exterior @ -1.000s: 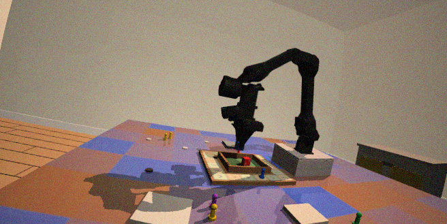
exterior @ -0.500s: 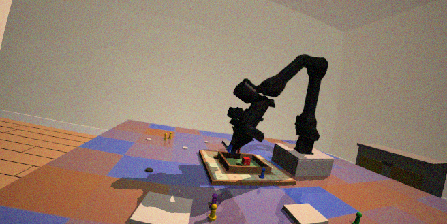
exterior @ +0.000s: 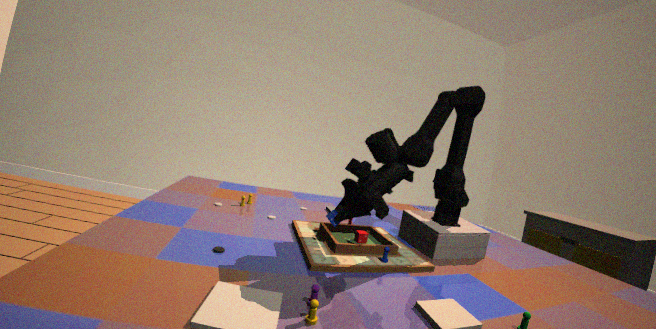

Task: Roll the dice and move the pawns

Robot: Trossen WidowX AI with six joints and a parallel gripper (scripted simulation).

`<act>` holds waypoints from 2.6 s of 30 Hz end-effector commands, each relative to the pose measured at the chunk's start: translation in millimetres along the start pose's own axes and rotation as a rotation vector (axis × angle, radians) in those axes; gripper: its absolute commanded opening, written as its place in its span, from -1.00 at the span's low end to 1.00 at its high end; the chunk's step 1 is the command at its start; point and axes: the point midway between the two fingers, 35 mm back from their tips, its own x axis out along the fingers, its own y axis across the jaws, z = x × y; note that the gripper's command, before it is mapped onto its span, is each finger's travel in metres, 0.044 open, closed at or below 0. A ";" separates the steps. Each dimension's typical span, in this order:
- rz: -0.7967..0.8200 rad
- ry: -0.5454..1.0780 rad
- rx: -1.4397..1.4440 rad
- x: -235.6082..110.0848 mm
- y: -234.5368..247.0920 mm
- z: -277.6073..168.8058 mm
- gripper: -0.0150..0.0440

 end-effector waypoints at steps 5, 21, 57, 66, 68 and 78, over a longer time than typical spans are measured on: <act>-0.003 -0.047 0.005 -20.7 1.3 5.0 -0.49; -0.003 -0.045 0.005 -67.2 2.0 5.5 -0.49; -0.009 0.200 -0.009 -76.5 3.0 30.8 1.00; -0.026 0.676 -0.013 -46.7 -43.0 19.6 1.00; -0.013 0.769 -0.002 -42.4 -60.5 15.6 1.00; 0.048 0.744 -0.215 -46.9 -88.0 -0.1 0.56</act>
